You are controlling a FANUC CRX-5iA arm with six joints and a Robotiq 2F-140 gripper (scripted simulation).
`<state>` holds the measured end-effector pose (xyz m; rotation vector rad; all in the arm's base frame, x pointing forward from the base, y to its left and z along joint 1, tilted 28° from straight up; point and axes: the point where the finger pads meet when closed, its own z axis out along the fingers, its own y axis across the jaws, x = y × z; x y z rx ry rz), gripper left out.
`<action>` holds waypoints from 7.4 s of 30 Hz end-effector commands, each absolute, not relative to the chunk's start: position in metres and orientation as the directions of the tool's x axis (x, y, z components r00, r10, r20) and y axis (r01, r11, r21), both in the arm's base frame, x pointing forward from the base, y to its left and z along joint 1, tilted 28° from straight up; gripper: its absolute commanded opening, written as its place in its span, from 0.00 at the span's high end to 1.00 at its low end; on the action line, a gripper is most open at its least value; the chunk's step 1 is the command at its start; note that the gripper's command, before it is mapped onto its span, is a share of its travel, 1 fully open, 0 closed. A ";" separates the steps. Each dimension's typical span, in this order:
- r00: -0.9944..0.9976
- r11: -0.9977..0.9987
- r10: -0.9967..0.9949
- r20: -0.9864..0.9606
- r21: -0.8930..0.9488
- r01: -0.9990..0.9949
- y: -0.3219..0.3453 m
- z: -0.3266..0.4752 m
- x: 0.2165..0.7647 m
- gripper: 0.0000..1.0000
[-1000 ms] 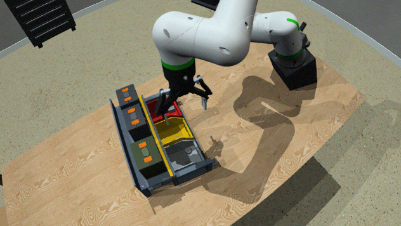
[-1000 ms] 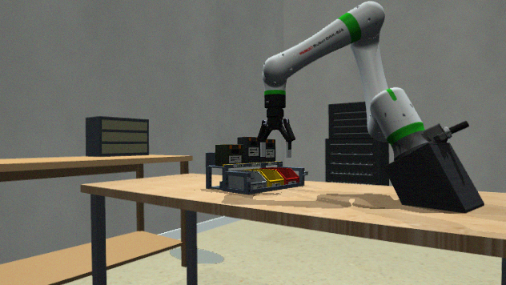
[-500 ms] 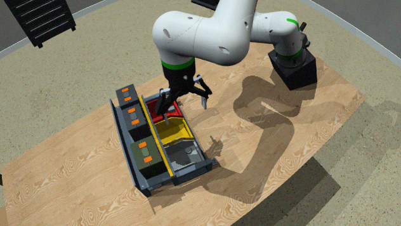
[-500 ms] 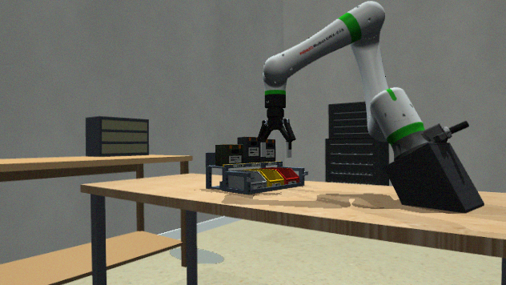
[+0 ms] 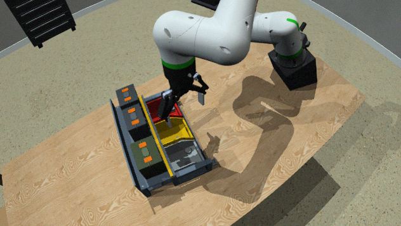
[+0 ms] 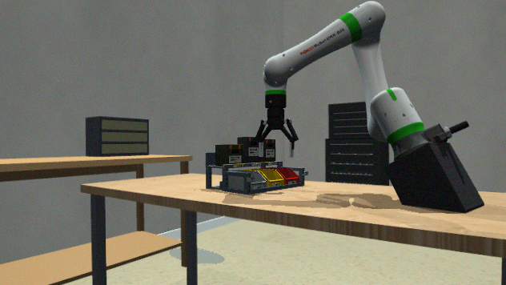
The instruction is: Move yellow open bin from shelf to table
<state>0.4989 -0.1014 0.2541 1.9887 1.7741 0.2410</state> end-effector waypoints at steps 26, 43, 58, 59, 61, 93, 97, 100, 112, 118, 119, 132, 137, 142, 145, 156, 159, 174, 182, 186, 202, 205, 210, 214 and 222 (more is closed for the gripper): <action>0.288 -0.214 0.953 -0.094 0.465 0.859 -0.101 0.254 0.499 0.00; 0.499 -0.451 0.866 0.028 0.474 0.756 -0.101 0.254 0.499 0.00; 0.610 -0.580 0.786 0.102 0.463 0.670 -0.101 0.254 0.499 0.00; 0.644 -0.620 0.755 0.126 0.458 0.637 -0.101 0.254 0.499 0.00; 0.706 -0.695 0.686 0.172 0.442 0.567 -0.101 0.254 0.499 0.00; 0.875 -0.913 0.348 0.336 0.335 0.234 -0.101 0.254 0.499 0.00; 0.895 -0.944 0.251 0.369 0.298 0.142 -0.101 0.254 0.499 0.00; 0.895 -0.944 0.251 0.369 0.298 0.142 -0.101 0.254 0.499 0.00; 0.901 -0.977 0.001 0.433 0.194 -0.092 -0.101 0.254 0.499 0.00; 0.901 -0.977 0.001 0.433 0.194 -0.092 -0.101 0.254 0.499 0.00; 0.901 -0.977 0.001 0.433 0.194 -0.092 -0.101 0.254 0.499 0.00; 0.847 -0.944 -0.250 0.469 0.076 -0.321 -0.101 0.254 0.499 0.00; 0.847 -0.944 -0.250 0.469 0.076 -0.321 -0.101 0.254 0.499 0.00; 0.830 -0.930 -0.298 0.472 0.052 -0.364 -0.101 0.254 0.499 0.00; 0.763 -0.873 -0.439 0.474 -0.022 -0.488 -0.101 0.254 0.499 0.00; 0.737 -0.849 -0.484 0.472 -0.047 -0.527 -0.101 0.254 0.499 0.00; 0.709 -0.823 -0.527 0.469 -0.071 -0.564 -0.101 0.254 0.499 0.00; 0.577 -0.696 -0.685 0.444 -0.166 -0.698 -0.101 0.254 0.499 0.00; 0.379 -0.497 -0.841 0.387 -0.275 -0.823 -0.101 0.254 0.499 0.00; 0.379 -0.497 -0.841 0.387 -0.275 -0.823 -0.101 0.254 0.499 0.00; 0.155 -0.265 -0.940 0.303 -0.365 -0.893 -0.101 0.254 0.499 0.00; 0.155 -0.265 -0.940 0.303 -0.365 -0.893 -0.101 0.254 0.499 0.00; 0.109 -0.216 -0.953 0.284 -0.380 -0.899 -0.101 0.254 0.499 0.00; -0.080 -0.014 -0.977 0.200 -0.431 -0.902 -0.101 0.254 0.499 0.00; -0.080 -0.014 -0.977 0.200 -0.431 -0.902 -0.101 0.254 0.499 0.00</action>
